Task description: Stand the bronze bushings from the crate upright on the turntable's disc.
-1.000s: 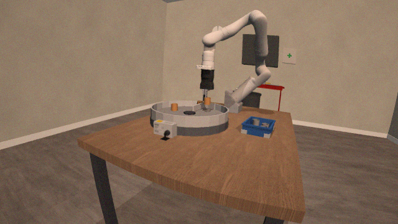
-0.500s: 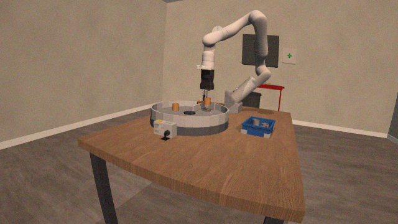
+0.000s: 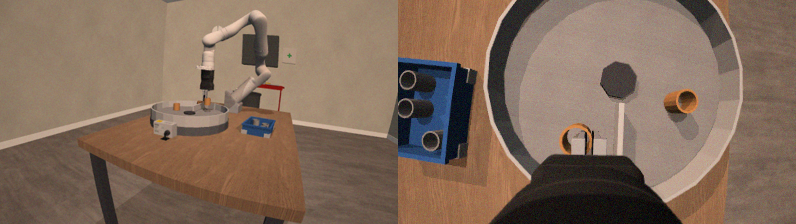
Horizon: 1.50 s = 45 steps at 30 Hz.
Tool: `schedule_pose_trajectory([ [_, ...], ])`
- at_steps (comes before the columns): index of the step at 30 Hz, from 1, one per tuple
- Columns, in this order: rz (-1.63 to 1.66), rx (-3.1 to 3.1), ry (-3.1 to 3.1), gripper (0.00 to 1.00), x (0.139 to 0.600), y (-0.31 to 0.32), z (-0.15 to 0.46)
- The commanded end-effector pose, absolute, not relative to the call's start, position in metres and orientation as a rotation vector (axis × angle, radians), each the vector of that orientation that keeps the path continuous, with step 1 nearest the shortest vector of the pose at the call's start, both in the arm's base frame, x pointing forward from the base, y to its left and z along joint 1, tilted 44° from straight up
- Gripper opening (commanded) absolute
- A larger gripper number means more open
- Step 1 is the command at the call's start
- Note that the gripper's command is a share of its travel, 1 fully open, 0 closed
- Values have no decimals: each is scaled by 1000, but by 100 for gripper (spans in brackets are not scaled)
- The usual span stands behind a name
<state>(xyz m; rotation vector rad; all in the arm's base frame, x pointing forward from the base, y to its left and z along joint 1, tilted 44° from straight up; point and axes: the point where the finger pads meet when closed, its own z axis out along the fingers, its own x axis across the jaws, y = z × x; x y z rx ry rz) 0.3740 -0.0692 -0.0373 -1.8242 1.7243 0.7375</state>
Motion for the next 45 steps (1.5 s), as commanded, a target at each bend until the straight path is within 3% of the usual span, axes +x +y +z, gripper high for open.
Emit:
schedule_pose_trajectory([
  [1, 730, -1815, 1732, 0, 378, -69, -38],
  [45, 730, -1815, 1732, 0, 381, -68, -38],
])
